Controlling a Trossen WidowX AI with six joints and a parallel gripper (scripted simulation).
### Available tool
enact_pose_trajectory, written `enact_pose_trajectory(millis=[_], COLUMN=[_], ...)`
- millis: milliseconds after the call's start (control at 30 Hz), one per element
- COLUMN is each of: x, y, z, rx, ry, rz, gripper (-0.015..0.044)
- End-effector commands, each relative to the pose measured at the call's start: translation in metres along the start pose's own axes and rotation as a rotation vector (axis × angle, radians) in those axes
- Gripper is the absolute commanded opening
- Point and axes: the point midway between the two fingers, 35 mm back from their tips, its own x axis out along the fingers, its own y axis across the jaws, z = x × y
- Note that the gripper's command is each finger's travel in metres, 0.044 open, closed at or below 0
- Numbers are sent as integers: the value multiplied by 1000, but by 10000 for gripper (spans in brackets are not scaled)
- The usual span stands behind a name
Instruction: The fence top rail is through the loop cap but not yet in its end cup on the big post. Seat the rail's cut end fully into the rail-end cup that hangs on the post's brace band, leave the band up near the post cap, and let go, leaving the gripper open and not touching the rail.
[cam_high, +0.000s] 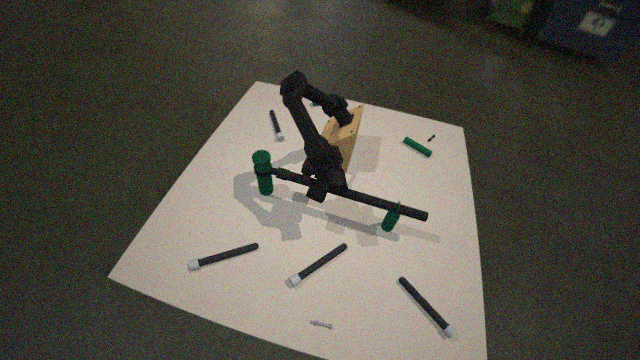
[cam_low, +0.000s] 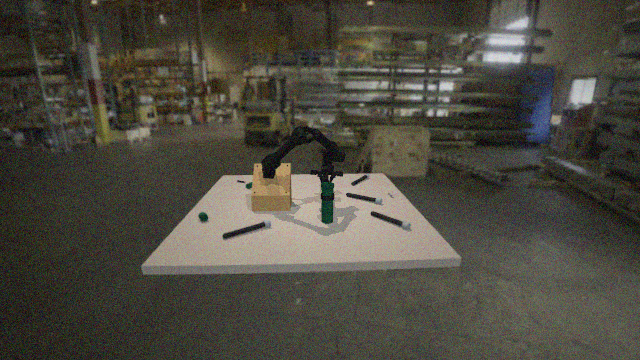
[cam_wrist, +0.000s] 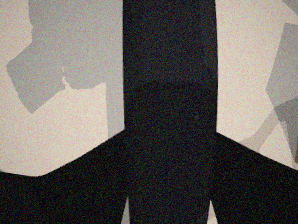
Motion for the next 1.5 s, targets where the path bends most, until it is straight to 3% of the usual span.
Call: enact_pose_trajectory(millis=[0, 900, 1233, 1467], x=[-4, 2, 1, -21], y=[3, 1, 1, 1], z=[6, 10, 10, -5], rx=[3, -3, -3, -4], ry=[-8, 1, 1, 8], rz=[16, -4, -4, -5], gripper=[0, 0, 263, 440])
